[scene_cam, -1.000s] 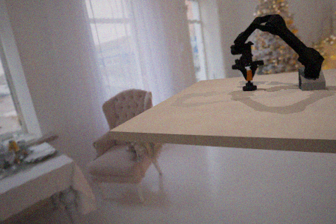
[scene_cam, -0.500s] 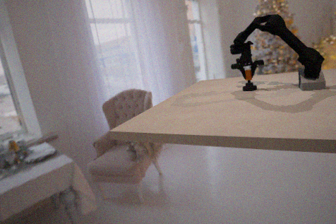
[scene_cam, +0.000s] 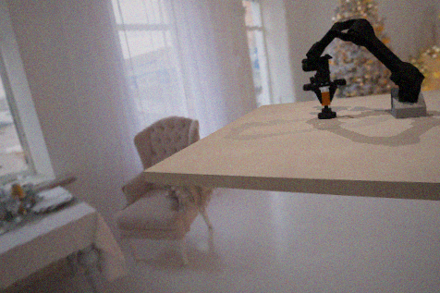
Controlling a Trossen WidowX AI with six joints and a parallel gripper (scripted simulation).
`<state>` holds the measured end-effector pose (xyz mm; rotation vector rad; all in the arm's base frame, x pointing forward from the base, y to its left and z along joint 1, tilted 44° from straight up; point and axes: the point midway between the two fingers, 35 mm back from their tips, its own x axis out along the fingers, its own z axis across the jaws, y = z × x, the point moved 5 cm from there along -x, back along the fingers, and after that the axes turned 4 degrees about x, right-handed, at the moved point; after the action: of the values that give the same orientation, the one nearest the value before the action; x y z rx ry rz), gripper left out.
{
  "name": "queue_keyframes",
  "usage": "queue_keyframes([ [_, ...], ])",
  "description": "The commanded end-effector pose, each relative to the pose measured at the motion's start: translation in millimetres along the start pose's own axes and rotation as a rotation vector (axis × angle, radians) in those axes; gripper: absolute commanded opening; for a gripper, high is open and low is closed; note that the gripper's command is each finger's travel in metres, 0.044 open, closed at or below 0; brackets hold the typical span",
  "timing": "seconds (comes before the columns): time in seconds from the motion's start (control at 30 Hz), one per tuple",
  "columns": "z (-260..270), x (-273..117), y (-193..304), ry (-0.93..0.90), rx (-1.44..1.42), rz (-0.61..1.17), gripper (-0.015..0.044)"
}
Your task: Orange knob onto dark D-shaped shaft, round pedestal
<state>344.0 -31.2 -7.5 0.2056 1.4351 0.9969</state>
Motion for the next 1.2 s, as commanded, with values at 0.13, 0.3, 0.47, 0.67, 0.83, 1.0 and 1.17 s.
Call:
queue_keyframes([
  [0.13, -0.6, 1.3, 0.8, -0.003, 0.004, -0.003, 0.0],
  [0.3, -0.4, 1.5, 0.5, -0.003, 0.004, -0.003, 0.0],
  [0.47, -0.2, -1.0, -0.2, -0.003, 0.004, -0.003, 0.0],
  [0.67, 0.3, -3.8, -1.0, -0.003, 0.029, -0.003, 0.0],
  [0.83, 1.7, -4.8, -2.2, -0.003, 0.202, -0.003, 0.0],
  [1.0, 2.8, -2.2, -3.2, -0.003, 0.213, -0.003, 0.0],
  [1.17, 3.3, 0.7, -3.0, -0.003, 0.213, -0.003, 0.0],
])
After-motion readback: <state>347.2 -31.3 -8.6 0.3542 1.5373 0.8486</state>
